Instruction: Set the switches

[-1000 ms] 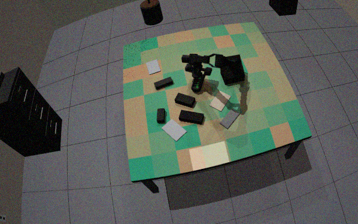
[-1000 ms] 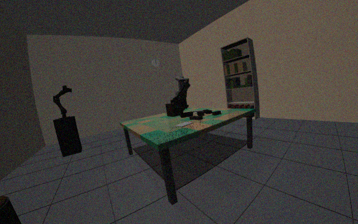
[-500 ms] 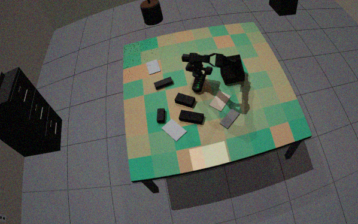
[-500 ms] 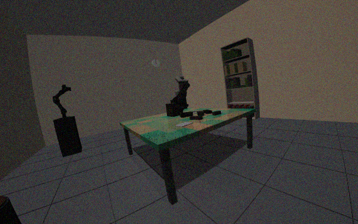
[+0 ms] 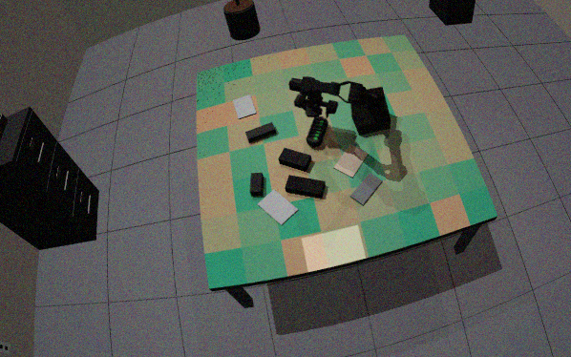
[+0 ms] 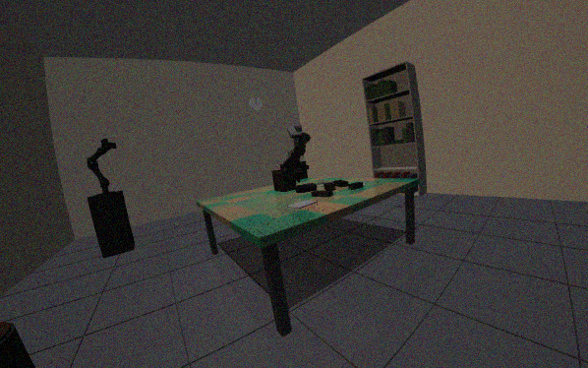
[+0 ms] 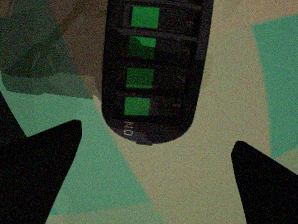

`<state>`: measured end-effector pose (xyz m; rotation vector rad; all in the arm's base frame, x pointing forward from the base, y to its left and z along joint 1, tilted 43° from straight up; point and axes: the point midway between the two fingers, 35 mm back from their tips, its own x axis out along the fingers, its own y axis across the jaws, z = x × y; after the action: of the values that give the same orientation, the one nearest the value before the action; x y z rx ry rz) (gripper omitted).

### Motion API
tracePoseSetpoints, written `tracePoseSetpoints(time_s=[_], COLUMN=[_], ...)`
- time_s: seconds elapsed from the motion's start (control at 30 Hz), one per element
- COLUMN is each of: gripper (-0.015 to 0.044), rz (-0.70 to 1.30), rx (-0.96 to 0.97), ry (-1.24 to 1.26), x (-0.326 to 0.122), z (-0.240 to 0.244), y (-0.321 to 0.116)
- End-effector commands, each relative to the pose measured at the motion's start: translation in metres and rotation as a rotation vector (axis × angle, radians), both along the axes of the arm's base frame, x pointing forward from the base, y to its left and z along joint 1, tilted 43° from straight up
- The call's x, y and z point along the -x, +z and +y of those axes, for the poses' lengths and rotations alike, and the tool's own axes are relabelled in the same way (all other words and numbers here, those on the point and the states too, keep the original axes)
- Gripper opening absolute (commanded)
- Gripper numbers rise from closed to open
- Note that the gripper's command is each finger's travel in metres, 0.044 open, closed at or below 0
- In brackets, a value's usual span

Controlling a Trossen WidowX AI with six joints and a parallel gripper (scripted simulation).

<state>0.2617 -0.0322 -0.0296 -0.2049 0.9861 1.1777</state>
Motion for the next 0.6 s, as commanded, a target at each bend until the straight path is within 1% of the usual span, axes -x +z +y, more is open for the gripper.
tracePoseSetpoints(time_s=[0.0, 0.2, 0.43, 0.57], gripper=[0.0335, 0.0177, 0.0, 0.0], rz=[-0.005, -0.014, -0.014, -0.014], rx=[0.008, 0.001, -0.001, -0.001], ry=[0.006, 0.017, 0.018, 0.018], x=[0.002, 0.016, 0.019, 0.019], z=[0.017, 0.063, 0.068, 0.068], y=[0.01, 0.03, 0.032, 0.032])
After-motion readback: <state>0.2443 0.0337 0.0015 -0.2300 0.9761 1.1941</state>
